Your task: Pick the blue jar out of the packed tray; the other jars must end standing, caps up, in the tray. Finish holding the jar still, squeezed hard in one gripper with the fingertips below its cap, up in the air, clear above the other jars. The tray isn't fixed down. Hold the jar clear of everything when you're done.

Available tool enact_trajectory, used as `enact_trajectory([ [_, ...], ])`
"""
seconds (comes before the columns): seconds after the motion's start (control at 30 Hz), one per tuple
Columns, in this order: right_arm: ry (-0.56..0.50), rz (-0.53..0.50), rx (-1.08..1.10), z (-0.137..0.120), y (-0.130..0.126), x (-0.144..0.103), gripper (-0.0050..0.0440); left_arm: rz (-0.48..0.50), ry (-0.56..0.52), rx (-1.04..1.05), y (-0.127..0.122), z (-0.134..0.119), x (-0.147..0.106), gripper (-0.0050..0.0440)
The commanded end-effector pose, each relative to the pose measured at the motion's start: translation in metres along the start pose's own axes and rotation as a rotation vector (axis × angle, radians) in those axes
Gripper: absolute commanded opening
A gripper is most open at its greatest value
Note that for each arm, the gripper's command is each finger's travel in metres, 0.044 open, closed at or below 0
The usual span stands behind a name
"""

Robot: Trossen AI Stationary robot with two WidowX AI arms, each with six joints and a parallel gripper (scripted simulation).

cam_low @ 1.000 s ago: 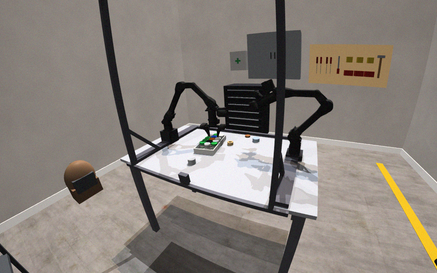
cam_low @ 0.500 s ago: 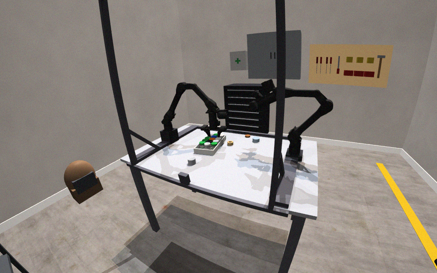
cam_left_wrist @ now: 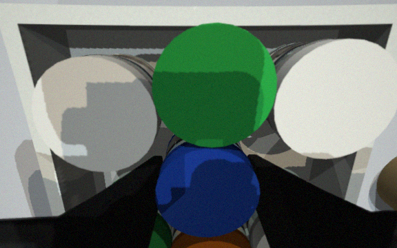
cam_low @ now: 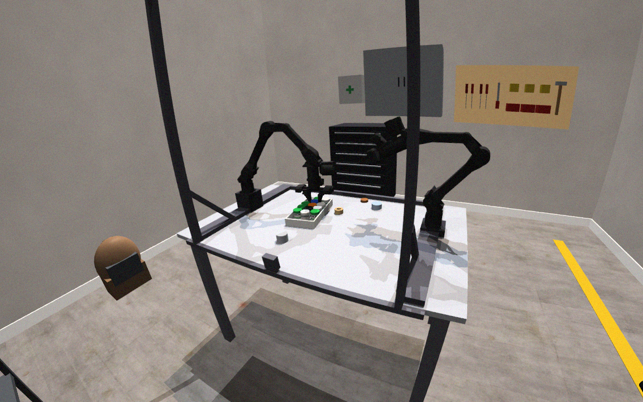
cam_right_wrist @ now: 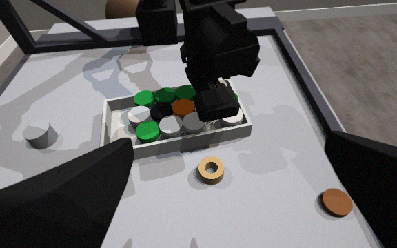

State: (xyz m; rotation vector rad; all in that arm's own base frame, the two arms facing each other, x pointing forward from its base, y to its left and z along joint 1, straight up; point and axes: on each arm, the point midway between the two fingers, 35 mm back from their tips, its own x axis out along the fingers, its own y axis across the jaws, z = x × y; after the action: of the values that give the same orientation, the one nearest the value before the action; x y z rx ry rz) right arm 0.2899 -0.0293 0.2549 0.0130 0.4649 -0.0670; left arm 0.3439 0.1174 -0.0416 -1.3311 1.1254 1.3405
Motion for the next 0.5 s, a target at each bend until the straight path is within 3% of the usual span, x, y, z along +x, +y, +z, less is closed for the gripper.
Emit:
enact_trajectory([
  [0.0, -0.029, 0.0, 0.002, 0.009, 0.0, -0.005, 0.044, -0.033, -0.002, 0.005, -0.008, -0.001, -0.009, 0.0169],
  [0.1, -0.029, 0.0, 0.002, 0.009, 0.0, -0.005, 0.044, -0.032, -0.002, 0.006, -0.007, 0.0, -0.009, 0.0115],
  [0.17, -0.029, 0.0, 0.002, 0.009, 0.0, -0.005, 0.044, -0.06, -0.006, 0.006, -0.013, 0.001, -0.022, 0.0067],
  [0.23, -0.029, 0.0, 0.002, 0.009, 0.0, -0.005, 0.044, -0.06, -0.006, 0.006, -0.013, 0.001, -0.022, 0.0067],
  [0.33, -0.029, 0.0, 0.002, 0.009, 0.0, -0.005, 0.044, -0.06, -0.006, 0.006, -0.012, 0.001, -0.042, 0.0],
  [0.47, -0.029, 0.0, 0.002, 0.009, 0.0, -0.005, 0.044, -0.061, -0.006, 0.006, -0.011, 0.001, -0.077, -0.0002],
])
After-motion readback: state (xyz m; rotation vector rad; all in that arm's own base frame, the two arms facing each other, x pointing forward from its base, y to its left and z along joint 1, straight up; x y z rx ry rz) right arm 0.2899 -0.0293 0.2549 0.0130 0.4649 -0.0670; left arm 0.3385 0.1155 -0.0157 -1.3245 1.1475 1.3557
